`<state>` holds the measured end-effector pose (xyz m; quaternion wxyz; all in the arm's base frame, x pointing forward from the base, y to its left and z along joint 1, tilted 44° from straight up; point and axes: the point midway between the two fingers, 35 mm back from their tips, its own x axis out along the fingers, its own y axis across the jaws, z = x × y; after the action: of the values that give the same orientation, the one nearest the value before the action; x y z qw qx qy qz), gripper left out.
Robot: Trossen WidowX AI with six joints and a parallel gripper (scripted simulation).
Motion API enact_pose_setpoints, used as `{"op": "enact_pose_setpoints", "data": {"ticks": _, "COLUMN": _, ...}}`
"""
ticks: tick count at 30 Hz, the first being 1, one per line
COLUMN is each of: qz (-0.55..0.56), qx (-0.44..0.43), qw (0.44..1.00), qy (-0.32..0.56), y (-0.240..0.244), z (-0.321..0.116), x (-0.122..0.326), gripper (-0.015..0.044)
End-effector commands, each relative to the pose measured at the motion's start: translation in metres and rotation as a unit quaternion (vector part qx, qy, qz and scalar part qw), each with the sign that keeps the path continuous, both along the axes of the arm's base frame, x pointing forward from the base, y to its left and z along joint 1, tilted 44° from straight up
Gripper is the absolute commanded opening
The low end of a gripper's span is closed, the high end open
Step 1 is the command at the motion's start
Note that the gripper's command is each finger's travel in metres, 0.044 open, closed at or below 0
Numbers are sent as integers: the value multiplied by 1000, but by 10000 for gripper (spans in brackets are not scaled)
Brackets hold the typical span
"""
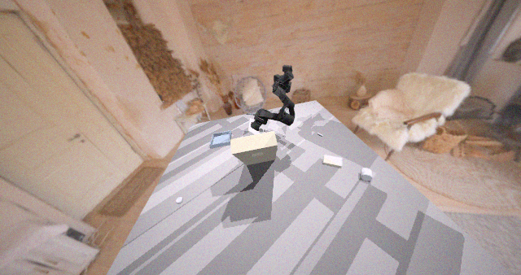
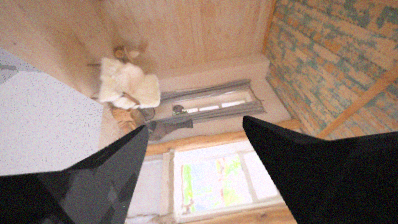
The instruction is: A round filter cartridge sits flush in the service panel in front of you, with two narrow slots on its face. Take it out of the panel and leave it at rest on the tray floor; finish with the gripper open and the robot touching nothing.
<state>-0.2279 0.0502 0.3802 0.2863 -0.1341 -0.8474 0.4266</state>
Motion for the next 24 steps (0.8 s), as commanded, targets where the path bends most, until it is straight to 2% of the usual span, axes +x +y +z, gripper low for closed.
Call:
{"op": "enact_pose_setpoints", "data": {"ticks": 1, "qz": 2, "qx": 0, "qw": 1000, "qy": 0, "y": -1, "z": 0, "x": 0, "gripper": 374}}
{"op": "enact_pose_setpoints", "data": {"ticks": 4, "qz": 39, "qx": -1, "qw": 999, "qy": -5, "y": -15, "z": -2, "x": -7, "gripper": 295}}
{"op": "enact_pose_setpoints", "data": {"ticks": 12, "qz": 228, "qx": -10, "qw": 973, "qy": -38, "y": -95, "z": -18, "x": -29, "gripper": 90}}
{"op": "enact_pose_setpoints", "data": {"ticks": 18, "qz": 425, "qx": -39, "qw": 898, "qy": -104, "y": -186, "z": -47, "x": -26, "gripper": 90}}
{"op": "enact_pose_setpoints", "data": {"ticks": 24, "qz": 594, "qx": -71, "qw": 777, "qy": -199, "y": -272, "z": -83, "x": 12, "gripper": 90}}
